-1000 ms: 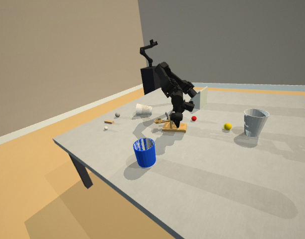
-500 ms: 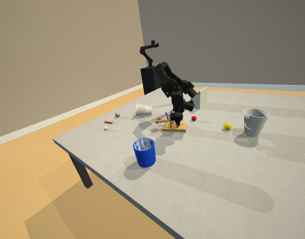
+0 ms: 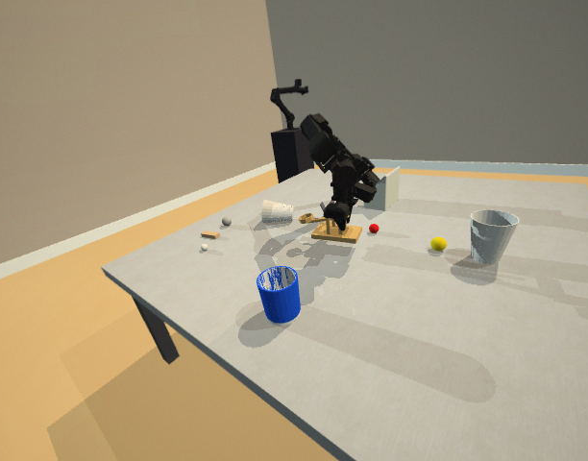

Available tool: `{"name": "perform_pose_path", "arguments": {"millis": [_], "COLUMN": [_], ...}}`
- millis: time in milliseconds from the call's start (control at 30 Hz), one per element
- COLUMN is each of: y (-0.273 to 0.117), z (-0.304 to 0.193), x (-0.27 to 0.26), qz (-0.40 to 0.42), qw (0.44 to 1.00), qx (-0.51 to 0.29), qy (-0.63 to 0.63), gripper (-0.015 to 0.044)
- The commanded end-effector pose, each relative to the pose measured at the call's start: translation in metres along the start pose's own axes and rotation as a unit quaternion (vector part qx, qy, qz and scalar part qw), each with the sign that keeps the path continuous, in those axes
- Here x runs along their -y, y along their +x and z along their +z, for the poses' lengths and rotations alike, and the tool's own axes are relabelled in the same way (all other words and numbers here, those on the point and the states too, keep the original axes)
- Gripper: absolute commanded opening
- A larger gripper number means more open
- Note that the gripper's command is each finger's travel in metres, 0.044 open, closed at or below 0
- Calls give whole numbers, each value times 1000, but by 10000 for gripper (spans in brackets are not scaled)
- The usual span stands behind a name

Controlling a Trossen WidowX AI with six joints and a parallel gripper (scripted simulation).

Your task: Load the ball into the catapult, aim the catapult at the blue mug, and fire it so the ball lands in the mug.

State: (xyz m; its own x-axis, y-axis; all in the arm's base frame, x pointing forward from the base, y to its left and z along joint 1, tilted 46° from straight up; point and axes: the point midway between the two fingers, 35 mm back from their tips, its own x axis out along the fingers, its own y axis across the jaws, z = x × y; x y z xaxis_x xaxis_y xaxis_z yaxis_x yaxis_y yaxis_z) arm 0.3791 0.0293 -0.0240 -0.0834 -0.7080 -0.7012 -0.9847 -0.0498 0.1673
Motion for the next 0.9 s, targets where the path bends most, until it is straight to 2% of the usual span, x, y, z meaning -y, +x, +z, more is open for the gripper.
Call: {"name": "perform_pose_path", "arguments": {"millis": [0,600,867], "y": [-6,-4,-4], "z": [0,-3,-6], "x": [2,21,25], "qz": [-7,-8,-8], "qw": [998,931,926], "qx": [1,3,3], "qy": [68,365,376], "gripper": [0,0,0]}}
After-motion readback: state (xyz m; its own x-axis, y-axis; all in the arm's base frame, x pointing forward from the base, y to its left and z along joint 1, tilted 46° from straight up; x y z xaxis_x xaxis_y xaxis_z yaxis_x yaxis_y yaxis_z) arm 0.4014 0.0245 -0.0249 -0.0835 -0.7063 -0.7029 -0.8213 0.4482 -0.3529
